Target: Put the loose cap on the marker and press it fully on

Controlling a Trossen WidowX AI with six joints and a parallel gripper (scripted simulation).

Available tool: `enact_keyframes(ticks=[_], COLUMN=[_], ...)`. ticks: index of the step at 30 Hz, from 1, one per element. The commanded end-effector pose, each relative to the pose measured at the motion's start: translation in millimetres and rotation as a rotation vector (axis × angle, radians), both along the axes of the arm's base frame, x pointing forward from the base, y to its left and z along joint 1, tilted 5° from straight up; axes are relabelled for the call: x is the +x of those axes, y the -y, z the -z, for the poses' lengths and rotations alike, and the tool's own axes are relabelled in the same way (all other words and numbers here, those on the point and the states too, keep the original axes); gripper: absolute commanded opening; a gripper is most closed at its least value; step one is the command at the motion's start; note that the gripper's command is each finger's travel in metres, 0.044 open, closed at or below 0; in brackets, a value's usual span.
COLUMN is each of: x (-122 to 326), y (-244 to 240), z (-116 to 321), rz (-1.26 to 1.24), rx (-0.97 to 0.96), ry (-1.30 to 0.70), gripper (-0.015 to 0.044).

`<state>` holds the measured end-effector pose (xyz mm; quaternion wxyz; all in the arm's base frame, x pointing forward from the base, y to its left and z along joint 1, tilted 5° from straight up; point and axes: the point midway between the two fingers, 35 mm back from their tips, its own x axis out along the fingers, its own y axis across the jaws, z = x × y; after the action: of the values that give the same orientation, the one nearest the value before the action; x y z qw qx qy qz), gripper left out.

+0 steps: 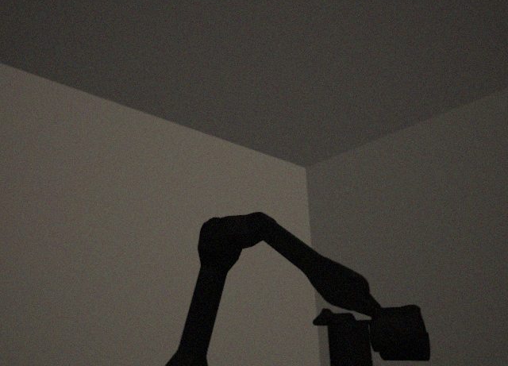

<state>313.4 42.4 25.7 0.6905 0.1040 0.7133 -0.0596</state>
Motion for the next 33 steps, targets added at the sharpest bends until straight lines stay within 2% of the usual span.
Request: enact_keyframes(ticks=[1, 33], x=[-0.8, -53.2], y=[11.1, 109.0], z=[-8.2, -53.3], rz=[0.003, 0.000], rx=[-0.003, -0.010], ry=[0.015, 0.003], gripper=[0.0000, 0.0000])
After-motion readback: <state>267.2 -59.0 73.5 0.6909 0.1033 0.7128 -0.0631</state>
